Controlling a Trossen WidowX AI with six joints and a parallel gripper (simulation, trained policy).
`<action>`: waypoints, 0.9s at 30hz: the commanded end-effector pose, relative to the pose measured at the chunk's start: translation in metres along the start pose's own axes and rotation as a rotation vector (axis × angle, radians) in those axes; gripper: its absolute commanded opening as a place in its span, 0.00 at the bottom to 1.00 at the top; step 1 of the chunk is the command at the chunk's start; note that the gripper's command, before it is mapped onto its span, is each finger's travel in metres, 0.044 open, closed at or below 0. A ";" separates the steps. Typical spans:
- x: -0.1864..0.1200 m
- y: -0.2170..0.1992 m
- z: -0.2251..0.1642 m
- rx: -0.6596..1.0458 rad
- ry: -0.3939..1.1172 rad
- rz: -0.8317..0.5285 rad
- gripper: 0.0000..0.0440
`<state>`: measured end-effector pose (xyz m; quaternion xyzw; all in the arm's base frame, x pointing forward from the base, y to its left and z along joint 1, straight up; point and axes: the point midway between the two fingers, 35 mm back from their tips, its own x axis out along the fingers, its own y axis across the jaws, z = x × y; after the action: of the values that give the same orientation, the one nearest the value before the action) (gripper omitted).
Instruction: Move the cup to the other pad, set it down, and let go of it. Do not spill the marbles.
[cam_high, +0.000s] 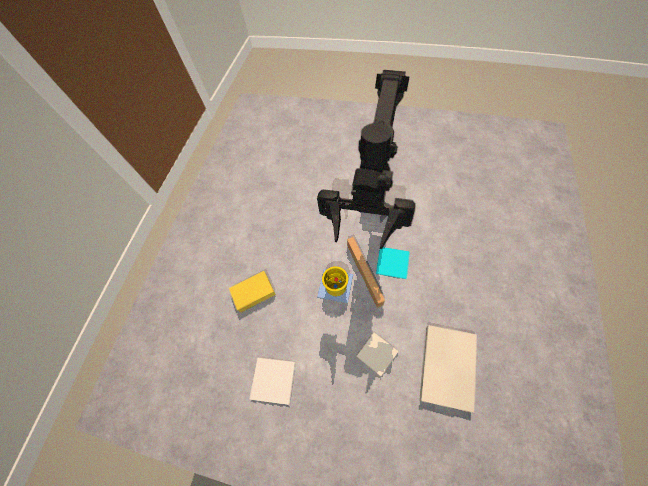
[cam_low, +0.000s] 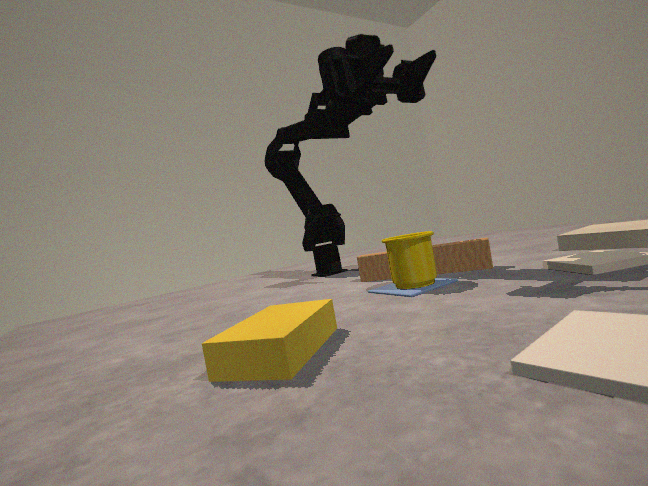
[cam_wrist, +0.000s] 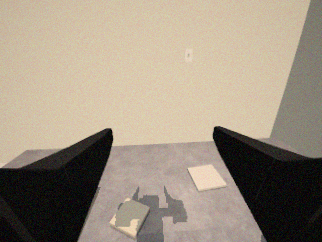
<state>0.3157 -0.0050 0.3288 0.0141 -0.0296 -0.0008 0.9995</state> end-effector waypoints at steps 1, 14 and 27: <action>0.000 0.000 -0.001 0.003 0.005 -0.001 0.85; 0.005 0.012 -0.018 0.055 0.147 0.005 0.15; 0.014 0.035 -0.034 0.134 0.331 0.043 0.22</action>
<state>0.3300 0.0265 0.2977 0.0720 0.1185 0.0239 0.9901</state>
